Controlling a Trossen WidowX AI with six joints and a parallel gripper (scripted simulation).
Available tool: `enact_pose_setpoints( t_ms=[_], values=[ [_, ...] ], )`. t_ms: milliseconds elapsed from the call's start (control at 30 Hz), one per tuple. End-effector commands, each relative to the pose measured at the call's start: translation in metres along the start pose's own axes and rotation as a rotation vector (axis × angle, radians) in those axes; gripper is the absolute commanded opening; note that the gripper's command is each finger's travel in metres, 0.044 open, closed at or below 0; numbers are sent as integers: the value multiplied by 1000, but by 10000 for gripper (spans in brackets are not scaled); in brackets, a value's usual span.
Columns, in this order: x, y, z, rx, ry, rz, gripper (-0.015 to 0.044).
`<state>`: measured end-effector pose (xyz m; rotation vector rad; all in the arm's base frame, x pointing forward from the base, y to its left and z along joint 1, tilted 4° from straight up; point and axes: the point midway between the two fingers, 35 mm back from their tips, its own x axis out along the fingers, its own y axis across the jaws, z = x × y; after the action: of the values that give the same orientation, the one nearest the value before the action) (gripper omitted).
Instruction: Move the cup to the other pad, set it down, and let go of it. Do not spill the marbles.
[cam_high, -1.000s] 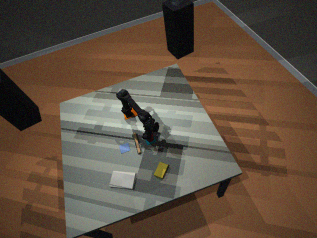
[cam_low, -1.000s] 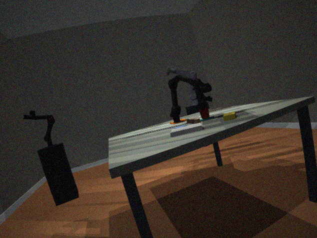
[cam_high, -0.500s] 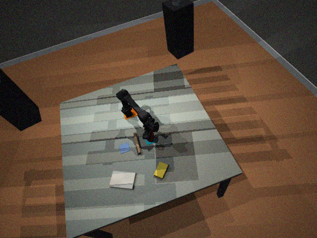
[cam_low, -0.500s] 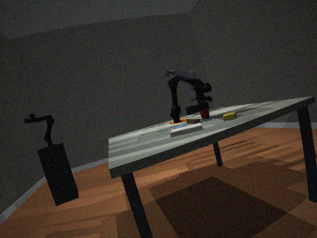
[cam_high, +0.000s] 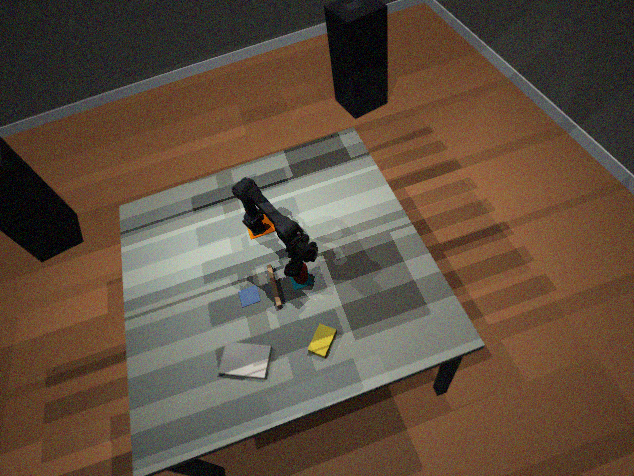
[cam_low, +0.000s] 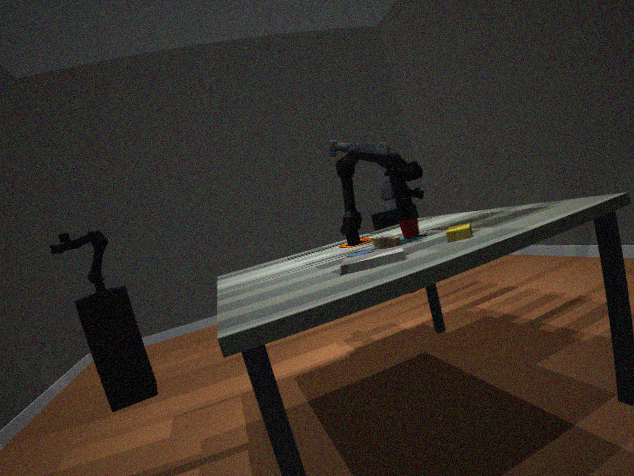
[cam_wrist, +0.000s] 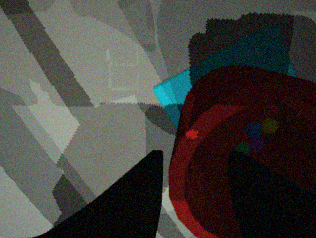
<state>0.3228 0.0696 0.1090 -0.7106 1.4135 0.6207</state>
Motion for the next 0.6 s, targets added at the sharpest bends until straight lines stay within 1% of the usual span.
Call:
enact_pose_setpoints(
  t_ms=[0, 567],
  values=[
    [-6, -1, 1, 4, -2, -4, 128],
    [-26, 0, 1, 5, 0, -5, 128]
  ],
)
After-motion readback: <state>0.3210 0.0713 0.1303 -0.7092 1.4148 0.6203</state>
